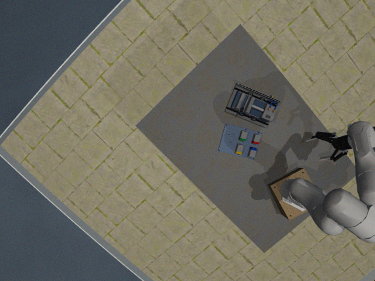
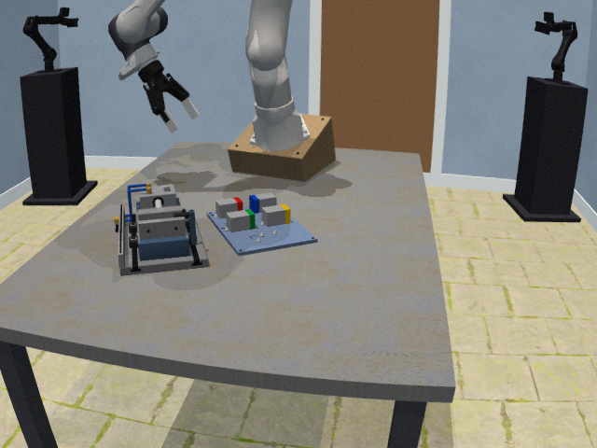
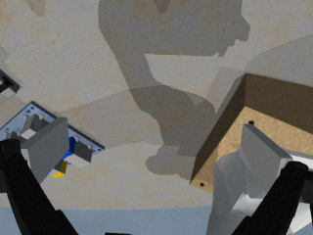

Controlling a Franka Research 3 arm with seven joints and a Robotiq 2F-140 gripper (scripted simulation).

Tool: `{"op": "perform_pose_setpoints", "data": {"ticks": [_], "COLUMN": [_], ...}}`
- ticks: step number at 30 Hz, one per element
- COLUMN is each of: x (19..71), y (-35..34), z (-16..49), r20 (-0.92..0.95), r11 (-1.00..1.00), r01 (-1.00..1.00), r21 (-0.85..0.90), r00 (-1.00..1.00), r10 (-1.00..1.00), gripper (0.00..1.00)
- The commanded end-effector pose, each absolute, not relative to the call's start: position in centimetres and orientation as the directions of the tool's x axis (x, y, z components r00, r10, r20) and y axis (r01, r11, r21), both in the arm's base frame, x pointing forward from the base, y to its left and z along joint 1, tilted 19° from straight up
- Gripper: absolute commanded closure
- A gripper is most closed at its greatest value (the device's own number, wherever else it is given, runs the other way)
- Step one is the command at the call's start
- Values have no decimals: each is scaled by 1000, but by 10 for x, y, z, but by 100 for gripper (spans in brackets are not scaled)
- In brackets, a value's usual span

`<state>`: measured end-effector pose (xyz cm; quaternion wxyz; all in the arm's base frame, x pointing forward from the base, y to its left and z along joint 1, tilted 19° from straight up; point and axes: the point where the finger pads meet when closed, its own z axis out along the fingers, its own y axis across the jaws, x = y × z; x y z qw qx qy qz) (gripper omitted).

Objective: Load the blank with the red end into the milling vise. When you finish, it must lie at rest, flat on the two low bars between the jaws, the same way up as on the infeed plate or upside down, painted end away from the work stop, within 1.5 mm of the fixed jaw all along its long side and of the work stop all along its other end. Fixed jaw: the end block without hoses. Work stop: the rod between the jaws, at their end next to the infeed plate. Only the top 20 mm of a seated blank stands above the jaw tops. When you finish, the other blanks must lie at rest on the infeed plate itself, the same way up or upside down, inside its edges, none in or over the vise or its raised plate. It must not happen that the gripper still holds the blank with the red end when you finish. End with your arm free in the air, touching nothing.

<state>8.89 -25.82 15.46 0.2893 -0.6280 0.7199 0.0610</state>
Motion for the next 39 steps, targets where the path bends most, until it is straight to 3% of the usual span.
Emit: {"op": "perform_pose_setpoints", "data": {"ticks": [1,2,3,39], "x": [89,89,89,89], "y": [-258,-258,-258,-258], "z": [155,155,155,155], "r20": [-493,-493,-493,-493], "r11": [204,204,204,204], "r01": [-939,-939,-939,-939], "r21": [-276,-276,-276,-276], "r00": [-44,-44,-44,-44], "r10": [-869,-869,-869,-869], "gripper": [0,0,75,75]}}
